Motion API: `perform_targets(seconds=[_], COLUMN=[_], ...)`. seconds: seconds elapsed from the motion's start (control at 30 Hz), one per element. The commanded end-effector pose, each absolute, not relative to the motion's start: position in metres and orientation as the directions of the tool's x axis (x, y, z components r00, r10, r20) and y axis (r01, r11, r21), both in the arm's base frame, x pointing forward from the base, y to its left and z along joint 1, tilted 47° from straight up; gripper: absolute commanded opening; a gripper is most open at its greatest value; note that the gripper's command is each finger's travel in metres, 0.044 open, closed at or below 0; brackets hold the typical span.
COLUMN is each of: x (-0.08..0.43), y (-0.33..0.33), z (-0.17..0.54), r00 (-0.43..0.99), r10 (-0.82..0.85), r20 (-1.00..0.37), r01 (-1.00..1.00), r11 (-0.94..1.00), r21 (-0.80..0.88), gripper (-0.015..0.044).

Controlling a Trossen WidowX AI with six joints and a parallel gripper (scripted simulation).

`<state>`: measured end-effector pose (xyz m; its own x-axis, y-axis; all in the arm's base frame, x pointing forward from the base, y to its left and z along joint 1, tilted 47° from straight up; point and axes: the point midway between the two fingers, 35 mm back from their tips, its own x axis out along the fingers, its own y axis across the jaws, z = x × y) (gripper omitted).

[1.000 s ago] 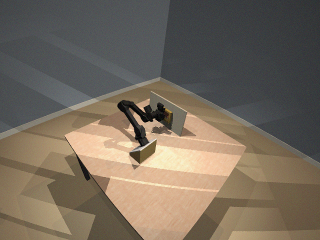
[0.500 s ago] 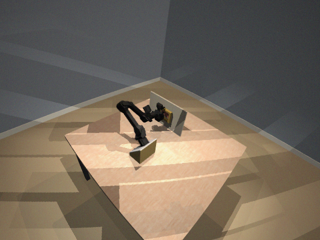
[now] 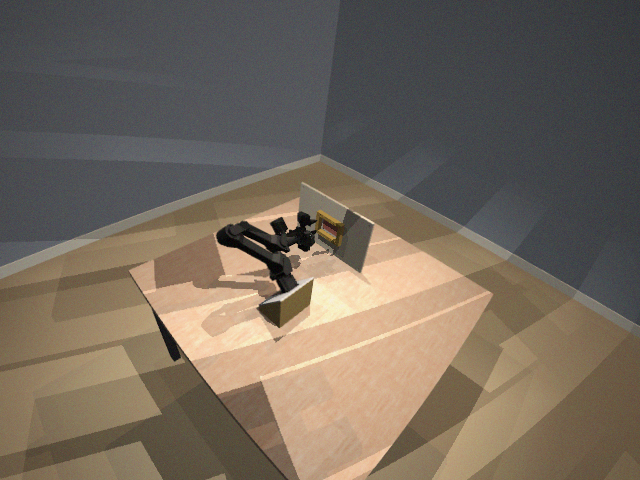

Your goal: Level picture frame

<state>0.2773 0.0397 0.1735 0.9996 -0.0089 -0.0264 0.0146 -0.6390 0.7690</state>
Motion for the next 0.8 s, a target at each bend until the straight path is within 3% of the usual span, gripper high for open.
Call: perform_targets(seconds=[0.0, 0.23, 0.77], x=[0.277, 0.257, 0.256], y=[0.031, -0.007, -0.008], z=[0.182, 0.209, 0.209], r00=[1.0, 1.0, 1.0], r10=[-0.008, -0.012, -0.013], r20=[-0.02, -0.027, -0.028], r01=[0.011, 0.013, 0.014], r11=[-0.64, -0.628, -0.628], r21=[0.769, 0.778, 0.778], gripper=[0.026, 0.026, 0.026])
